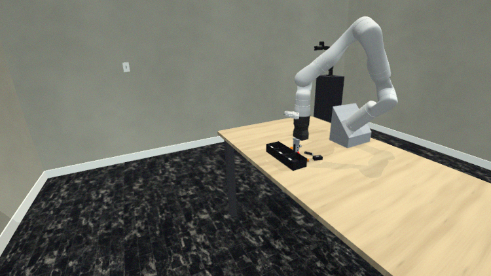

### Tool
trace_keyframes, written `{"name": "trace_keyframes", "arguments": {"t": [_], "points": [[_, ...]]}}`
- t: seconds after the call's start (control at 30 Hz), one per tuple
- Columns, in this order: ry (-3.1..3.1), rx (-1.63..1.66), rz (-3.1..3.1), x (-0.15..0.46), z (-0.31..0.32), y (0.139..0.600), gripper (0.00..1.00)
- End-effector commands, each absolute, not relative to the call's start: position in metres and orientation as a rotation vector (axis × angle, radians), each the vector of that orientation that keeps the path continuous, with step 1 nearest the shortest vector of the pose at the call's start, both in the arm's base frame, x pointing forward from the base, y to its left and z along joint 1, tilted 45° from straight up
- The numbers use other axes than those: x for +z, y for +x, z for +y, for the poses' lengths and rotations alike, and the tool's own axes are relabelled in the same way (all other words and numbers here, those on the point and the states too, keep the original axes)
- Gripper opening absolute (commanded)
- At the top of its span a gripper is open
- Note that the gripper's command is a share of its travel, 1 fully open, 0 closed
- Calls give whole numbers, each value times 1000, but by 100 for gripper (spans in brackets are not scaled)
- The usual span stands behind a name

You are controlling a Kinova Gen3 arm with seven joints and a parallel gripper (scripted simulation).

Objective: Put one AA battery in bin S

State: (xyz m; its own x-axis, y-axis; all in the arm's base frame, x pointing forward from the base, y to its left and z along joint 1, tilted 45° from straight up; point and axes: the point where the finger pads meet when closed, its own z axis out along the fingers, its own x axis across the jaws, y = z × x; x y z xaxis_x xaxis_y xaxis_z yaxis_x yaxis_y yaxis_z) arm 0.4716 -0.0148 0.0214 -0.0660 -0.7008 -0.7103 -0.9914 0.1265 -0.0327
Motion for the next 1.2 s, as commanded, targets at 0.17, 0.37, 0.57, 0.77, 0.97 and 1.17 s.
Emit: {"name": "trace_keyframes", "arguments": {"t": [0.17,0.37,0.57,0.77,0.97,1.17], "points": [[-1632,638,1838,35,-33,470,31],[-1632,638,1839,71,-68,463,31],[-1632,638,1840,106,-103,457,31],[-1634,636,1836,113,-110,456,31],[-1634,635,1835,112,-108,457,31],[-1634,635,1835,112,-108,457,31]]}}
